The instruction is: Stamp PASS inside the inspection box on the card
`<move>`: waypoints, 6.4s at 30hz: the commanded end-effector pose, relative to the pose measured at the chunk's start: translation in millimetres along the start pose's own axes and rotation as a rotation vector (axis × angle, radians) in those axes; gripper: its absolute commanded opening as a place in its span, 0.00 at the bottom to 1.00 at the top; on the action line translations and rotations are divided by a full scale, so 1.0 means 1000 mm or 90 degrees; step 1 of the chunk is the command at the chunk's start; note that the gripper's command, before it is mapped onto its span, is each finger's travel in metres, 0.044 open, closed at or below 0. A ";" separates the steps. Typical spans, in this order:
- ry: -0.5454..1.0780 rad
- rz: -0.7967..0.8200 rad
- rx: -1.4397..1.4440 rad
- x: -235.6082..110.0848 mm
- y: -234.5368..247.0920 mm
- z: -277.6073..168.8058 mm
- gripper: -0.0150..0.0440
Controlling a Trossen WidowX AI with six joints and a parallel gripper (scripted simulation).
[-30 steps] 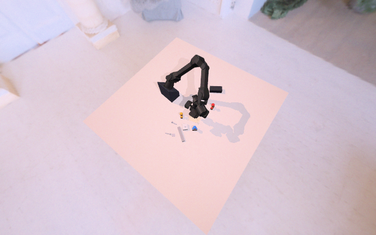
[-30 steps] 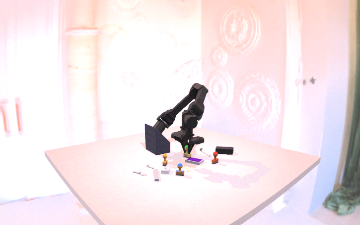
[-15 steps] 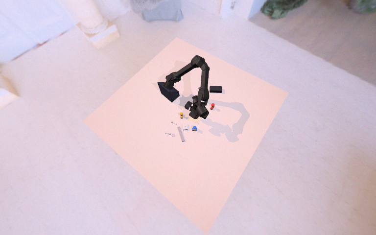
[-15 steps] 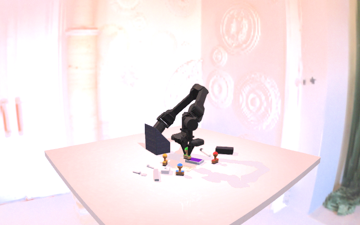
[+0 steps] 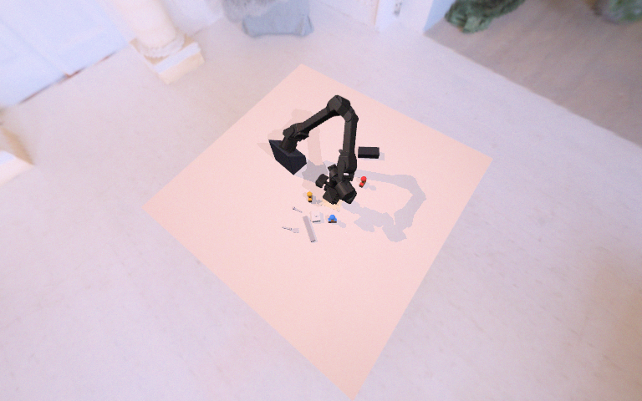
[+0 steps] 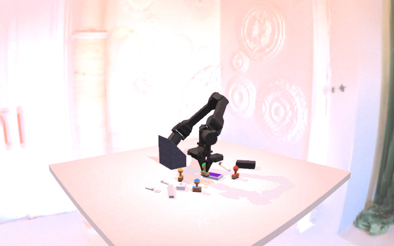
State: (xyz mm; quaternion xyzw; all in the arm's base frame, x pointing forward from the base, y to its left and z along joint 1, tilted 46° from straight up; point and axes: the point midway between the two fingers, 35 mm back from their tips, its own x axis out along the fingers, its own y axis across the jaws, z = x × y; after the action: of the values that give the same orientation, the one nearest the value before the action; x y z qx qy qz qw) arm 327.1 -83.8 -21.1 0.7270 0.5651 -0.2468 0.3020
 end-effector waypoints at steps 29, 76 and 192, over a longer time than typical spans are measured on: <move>0.004 -0.001 0.004 0.022 -0.001 -0.001 0.25; 0.006 -0.001 0.005 0.041 -0.003 -0.003 0.25; 0.003 -0.001 0.005 0.002 -0.001 -0.001 0.25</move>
State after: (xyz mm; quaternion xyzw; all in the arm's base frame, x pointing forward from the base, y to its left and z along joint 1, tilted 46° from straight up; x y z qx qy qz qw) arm 326.2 -77.0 -26.1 0.7293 0.5664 -0.2478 0.2930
